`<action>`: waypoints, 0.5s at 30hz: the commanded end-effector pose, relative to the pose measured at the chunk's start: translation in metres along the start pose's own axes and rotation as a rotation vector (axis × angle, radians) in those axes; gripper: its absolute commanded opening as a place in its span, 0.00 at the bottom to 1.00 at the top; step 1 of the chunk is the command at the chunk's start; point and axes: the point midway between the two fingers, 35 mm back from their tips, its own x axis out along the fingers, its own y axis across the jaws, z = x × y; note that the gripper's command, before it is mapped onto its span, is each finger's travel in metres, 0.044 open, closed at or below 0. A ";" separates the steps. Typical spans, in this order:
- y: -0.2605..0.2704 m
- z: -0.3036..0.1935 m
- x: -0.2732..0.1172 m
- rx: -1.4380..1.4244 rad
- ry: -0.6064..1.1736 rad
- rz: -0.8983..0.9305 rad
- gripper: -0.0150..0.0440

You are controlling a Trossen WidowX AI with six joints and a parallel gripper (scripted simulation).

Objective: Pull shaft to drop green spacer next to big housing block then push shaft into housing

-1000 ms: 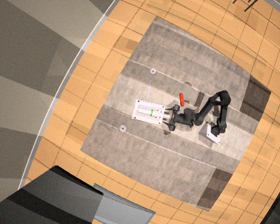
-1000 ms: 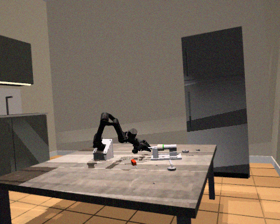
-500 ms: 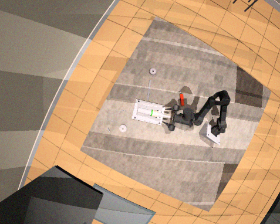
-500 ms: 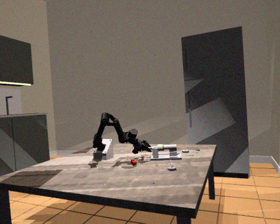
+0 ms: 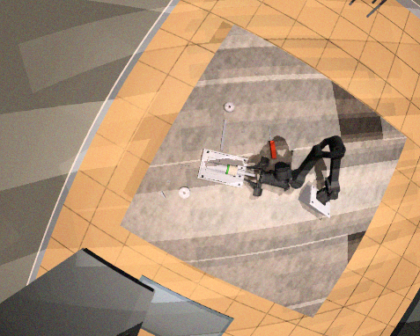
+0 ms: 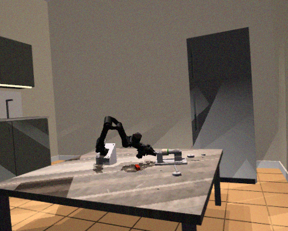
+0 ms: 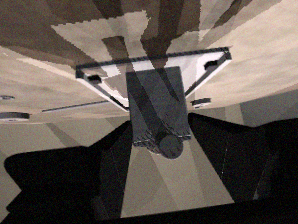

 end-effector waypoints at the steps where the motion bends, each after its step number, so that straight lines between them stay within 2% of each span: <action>1: 0.000 0.000 0.000 0.000 0.000 0.000 0.56; 6: 0.000 0.000 0.000 0.000 0.000 0.000 0.33; 12: 0.000 0.000 0.000 0.000 0.000 0.000 0.25; 15: 0.000 0.001 -0.002 -0.001 0.001 -0.003 0.25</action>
